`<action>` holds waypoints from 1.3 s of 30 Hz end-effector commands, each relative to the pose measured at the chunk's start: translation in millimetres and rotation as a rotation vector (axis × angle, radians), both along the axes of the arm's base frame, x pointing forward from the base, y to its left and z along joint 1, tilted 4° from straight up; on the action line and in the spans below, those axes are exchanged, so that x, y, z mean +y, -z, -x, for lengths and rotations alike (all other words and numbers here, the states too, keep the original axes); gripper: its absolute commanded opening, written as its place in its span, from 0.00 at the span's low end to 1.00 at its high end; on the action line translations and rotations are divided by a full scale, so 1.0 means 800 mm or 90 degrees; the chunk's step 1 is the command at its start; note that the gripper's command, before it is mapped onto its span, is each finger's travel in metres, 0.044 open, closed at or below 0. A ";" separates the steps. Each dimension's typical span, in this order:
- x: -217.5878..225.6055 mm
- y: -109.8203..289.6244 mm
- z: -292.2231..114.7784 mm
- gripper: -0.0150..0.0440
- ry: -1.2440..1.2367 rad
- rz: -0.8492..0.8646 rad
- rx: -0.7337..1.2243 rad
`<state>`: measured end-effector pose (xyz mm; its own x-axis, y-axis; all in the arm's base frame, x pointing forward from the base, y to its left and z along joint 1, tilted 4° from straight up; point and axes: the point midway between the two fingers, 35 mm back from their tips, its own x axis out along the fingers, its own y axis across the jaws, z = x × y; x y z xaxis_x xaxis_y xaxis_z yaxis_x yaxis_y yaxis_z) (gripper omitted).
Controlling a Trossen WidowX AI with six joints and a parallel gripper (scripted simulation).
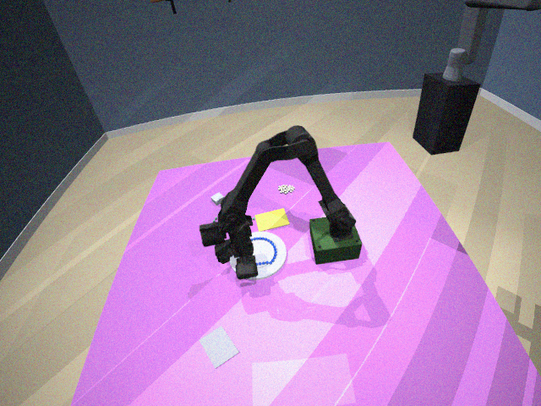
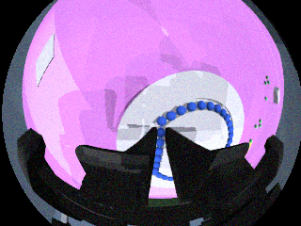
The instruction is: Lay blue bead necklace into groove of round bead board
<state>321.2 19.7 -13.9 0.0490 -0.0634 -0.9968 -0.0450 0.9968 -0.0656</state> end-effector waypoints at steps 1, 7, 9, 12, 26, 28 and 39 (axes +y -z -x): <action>0.000 -0.005 0.001 0.25 -0.002 0.002 0.002; 0.000 -0.007 0.001 0.25 -0.003 0.003 0.003; 0.004 -0.007 0.001 0.25 -0.003 0.003 0.003; 0.009 -0.007 0.001 0.25 -0.003 0.003 0.003; 0.009 -0.001 -0.001 0.34 -0.006 0.000 -0.001; 0.009 -0.001 -0.001 0.43 -0.006 0.000 -0.001; 0.009 -0.005 0.000 0.92 -0.004 0.002 0.002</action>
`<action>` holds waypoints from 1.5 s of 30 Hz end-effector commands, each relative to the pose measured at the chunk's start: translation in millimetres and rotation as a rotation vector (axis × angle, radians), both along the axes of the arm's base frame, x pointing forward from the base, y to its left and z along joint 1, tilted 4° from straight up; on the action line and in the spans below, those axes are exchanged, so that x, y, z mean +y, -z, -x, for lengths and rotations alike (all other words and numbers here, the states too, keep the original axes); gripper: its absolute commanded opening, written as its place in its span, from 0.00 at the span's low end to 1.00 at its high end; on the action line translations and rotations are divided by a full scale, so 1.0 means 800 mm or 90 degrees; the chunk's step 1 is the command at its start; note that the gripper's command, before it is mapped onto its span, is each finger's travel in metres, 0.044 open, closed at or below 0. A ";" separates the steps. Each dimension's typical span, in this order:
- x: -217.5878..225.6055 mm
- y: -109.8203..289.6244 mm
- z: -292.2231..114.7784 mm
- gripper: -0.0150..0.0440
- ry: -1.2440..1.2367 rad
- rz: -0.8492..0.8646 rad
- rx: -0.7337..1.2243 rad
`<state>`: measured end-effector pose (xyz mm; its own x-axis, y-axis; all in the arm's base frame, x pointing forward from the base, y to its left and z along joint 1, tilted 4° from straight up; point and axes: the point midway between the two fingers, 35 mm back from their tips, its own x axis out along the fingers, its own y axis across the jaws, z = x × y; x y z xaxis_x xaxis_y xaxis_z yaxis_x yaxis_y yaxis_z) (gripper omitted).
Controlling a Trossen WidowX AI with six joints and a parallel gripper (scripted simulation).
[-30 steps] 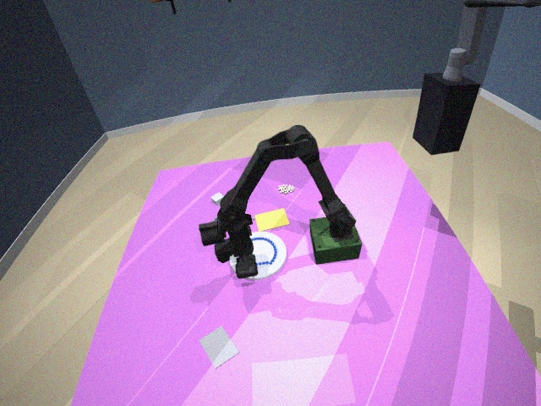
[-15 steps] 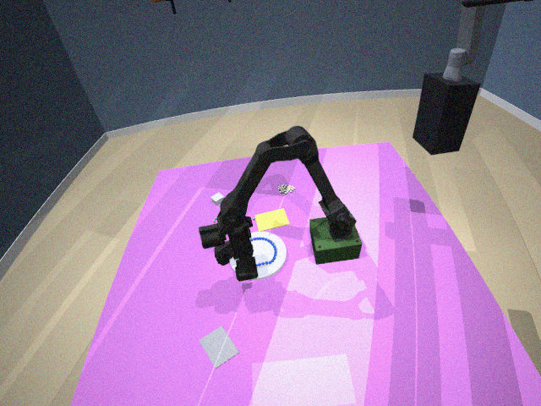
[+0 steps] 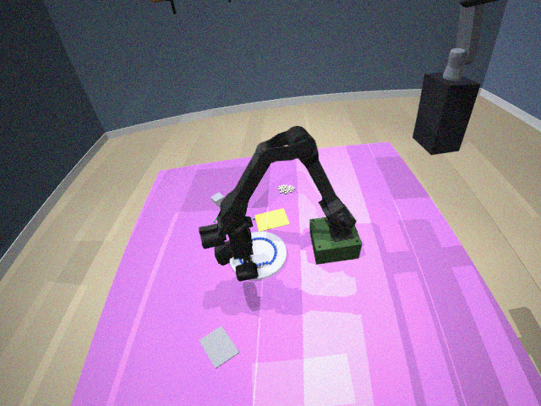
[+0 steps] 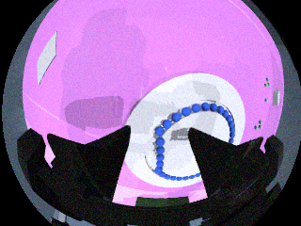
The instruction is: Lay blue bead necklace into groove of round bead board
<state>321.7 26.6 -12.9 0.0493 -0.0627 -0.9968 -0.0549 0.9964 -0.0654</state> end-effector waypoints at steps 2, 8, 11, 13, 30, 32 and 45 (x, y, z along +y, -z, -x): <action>0.000 -0.001 0.001 1.00 0.000 0.000 0.002; 0.000 -0.006 0.001 1.00 0.003 0.003 0.003; 0.000 -0.006 0.001 1.00 0.003 0.003 0.003; 0.000 -0.006 0.001 1.00 0.003 0.003 0.003; 0.001 -0.034 0.013 0.78 -0.052 0.005 0.007; 0.001 -0.043 0.018 0.69 -0.072 0.006 0.008; 0.002 -0.035 0.015 0.46 -0.069 0.003 0.001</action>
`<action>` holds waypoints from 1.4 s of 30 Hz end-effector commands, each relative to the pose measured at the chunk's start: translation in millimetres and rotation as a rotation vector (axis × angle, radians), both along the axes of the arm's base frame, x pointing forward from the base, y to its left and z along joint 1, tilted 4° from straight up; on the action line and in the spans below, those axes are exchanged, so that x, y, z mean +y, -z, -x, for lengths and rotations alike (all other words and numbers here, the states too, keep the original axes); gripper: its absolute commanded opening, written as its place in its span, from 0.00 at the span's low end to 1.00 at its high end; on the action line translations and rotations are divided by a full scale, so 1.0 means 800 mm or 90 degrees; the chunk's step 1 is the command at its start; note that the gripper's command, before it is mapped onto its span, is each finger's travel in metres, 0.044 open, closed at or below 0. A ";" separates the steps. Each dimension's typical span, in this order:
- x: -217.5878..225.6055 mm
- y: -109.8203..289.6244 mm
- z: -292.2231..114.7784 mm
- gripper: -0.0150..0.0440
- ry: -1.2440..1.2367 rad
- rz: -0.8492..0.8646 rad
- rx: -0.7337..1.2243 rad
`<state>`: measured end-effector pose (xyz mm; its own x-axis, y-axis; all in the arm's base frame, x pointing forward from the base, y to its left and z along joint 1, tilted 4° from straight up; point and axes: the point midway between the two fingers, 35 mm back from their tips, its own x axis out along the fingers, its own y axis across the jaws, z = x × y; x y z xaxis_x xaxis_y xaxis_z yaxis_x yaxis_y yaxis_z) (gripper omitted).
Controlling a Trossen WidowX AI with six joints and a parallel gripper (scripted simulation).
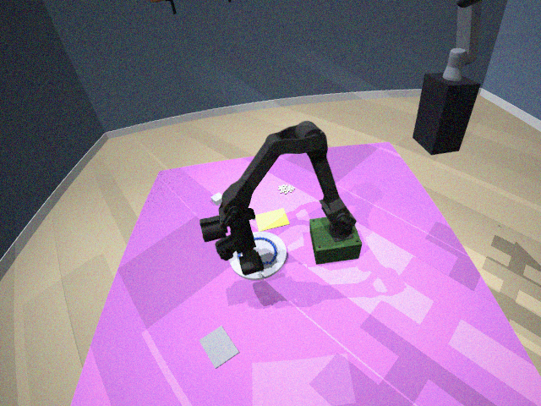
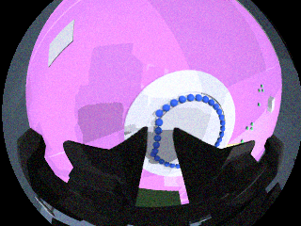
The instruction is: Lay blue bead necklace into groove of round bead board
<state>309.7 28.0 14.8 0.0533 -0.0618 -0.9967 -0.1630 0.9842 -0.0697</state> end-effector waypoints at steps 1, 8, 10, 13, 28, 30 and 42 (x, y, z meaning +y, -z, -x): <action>0.000 0.000 -0.001 0.46 0.000 0.000 -0.001; -0.001 0.013 0.000 0.46 -0.001 0.001 0.001; -0.002 0.017 0.000 0.46 -0.002 0.002 0.002; -0.002 0.023 0.000 0.46 -0.003 0.002 0.003; -0.004 0.040 0.002 0.46 -0.005 0.004 0.006; -0.004 0.040 0.002 0.46 -0.005 0.004 0.006; -0.003 0.037 0.000 0.25 -0.002 0.001 0.003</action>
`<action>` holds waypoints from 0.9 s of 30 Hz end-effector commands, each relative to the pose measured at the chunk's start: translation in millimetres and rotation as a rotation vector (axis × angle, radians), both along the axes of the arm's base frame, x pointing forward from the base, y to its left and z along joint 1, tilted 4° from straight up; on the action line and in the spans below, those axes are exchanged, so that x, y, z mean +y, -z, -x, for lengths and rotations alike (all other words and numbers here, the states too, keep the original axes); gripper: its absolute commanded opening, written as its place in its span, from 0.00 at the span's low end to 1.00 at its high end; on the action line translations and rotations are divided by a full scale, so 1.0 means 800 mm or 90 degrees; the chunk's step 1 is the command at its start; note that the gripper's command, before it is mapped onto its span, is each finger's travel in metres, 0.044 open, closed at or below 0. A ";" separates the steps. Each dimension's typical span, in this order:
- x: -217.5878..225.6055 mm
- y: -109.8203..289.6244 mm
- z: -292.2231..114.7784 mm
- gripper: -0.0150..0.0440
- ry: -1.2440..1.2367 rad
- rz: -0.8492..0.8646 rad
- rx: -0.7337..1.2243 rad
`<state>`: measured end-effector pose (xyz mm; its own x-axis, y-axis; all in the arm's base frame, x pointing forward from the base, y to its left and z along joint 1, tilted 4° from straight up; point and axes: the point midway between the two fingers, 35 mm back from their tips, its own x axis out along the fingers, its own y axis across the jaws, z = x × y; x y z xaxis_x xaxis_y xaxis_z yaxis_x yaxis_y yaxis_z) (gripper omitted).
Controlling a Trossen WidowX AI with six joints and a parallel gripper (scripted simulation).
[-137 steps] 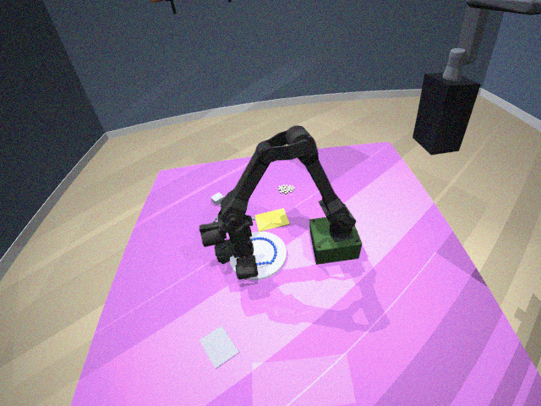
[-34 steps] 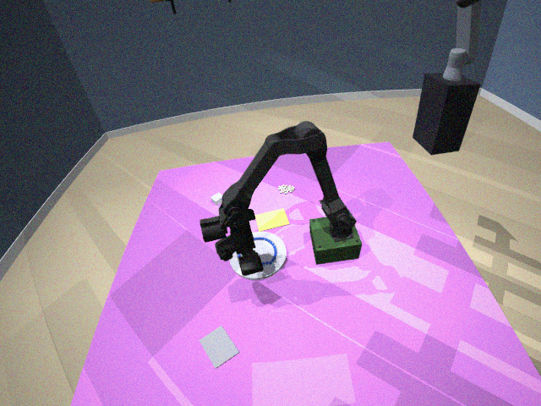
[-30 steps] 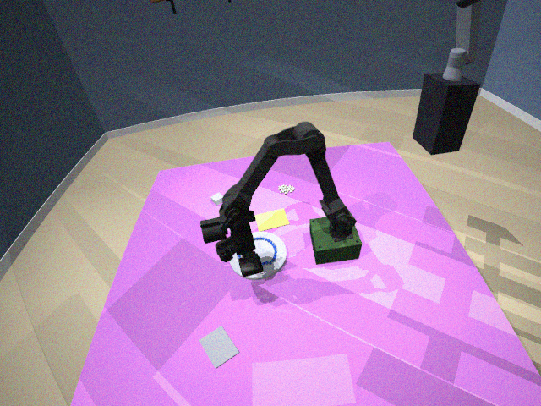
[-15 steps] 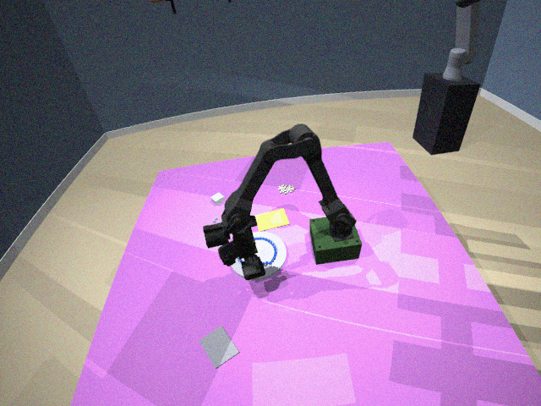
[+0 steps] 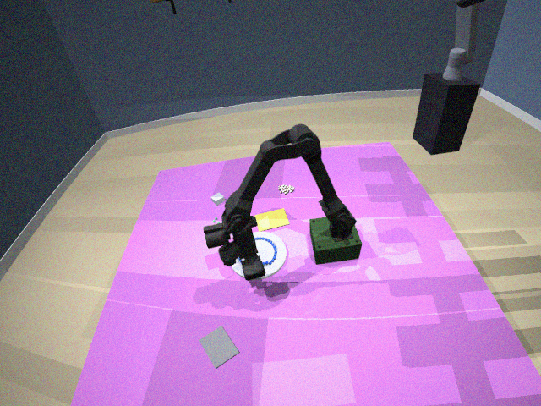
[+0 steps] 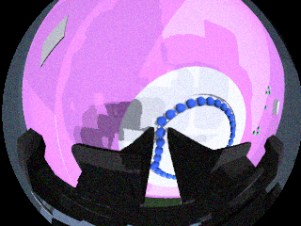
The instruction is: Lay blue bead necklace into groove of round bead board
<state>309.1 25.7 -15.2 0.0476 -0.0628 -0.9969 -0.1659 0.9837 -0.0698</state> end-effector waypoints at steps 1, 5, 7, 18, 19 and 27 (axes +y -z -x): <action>0.000 -0.001 0.000 0.25 0.000 0.000 -0.001; 0.000 -0.001 0.000 0.25 0.000 0.000 -0.001; 0.000 -0.001 0.000 0.25 0.000 0.000 -0.001; 0.000 -0.001 0.000 0.25 0.000 0.000 -0.001; 0.000 -0.001 0.000 0.25 0.000 0.000 -0.001; 0.000 -0.008 0.001 0.25 -0.003 0.003 0.003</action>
